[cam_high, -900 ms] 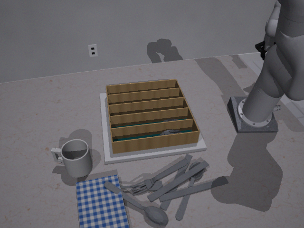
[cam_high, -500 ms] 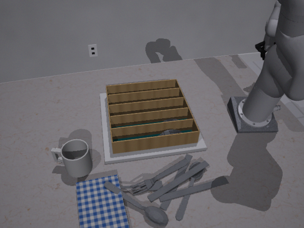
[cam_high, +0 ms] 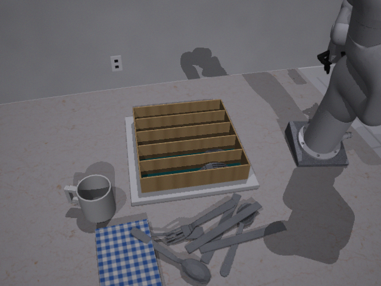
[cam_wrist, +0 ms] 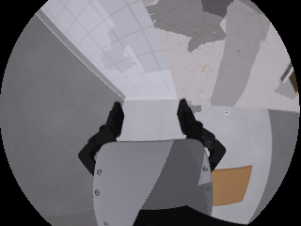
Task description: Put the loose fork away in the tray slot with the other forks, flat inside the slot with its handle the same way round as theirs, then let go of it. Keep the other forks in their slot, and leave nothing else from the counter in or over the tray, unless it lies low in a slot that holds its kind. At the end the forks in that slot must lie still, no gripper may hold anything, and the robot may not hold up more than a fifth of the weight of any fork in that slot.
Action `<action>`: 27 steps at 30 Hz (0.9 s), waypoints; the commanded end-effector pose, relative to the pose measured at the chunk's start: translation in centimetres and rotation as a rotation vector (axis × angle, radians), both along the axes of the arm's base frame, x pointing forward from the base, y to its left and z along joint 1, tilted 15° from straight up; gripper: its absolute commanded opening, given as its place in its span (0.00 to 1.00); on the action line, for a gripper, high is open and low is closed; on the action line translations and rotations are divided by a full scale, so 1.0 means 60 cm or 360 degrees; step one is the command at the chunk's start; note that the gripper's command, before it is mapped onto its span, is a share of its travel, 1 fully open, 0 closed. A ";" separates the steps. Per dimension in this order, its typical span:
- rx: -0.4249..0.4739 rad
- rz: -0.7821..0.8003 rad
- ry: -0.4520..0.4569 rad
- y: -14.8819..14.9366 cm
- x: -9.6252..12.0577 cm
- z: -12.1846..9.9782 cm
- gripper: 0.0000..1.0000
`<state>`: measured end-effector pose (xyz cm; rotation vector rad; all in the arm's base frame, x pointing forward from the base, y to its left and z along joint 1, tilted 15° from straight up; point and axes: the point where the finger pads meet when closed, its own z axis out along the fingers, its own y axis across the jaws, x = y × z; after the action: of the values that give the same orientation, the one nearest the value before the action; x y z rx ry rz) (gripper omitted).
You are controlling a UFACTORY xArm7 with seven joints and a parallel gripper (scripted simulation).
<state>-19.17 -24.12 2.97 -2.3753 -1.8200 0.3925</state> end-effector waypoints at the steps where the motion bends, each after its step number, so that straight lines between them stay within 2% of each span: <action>1: 0.0005 0.0163 -0.0011 -0.046 0.043 0.011 1.00; 3: 0.0011 0.0277 -0.0022 -0.074 0.078 0.017 1.00; 7: 0.0011 0.0277 -0.0022 -0.074 0.078 0.017 1.00; 8: 0.0015 0.0344 -0.0029 -0.089 0.100 0.021 1.00; 9: 0.0015 0.0344 -0.0029 -0.089 0.100 0.021 1.00; 10: 0.0019 0.0417 -0.0038 -0.105 0.125 0.025 1.00; 13: 0.0019 0.0417 -0.0038 -0.105 0.125 0.025 1.00; 14: 0.0024 0.0497 -0.0048 -0.120 0.154 0.030 1.00; 16: 0.0024 0.0497 -0.0048 -0.120 0.154 0.030 1.00; 17: 0.0029 0.0584 -0.0059 -0.134 0.187 0.035 1.00; 20: 0.0029 0.0584 -0.0059 -0.134 0.187 0.035 1.00; 21: 0.0034 0.0676 -0.0072 -0.147 0.223 0.041 1.00; 24: 0.0034 0.0676 -0.0072 -0.147 0.223 0.041 1.00; 25: 0.0041 0.0775 -0.0087 -0.158 0.263 0.047 1.00; 27: 0.0041 0.0775 -0.0087 -0.158 0.263 0.047 1.00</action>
<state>-6.16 -32.86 4.65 -1.9870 -2.3242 0.3561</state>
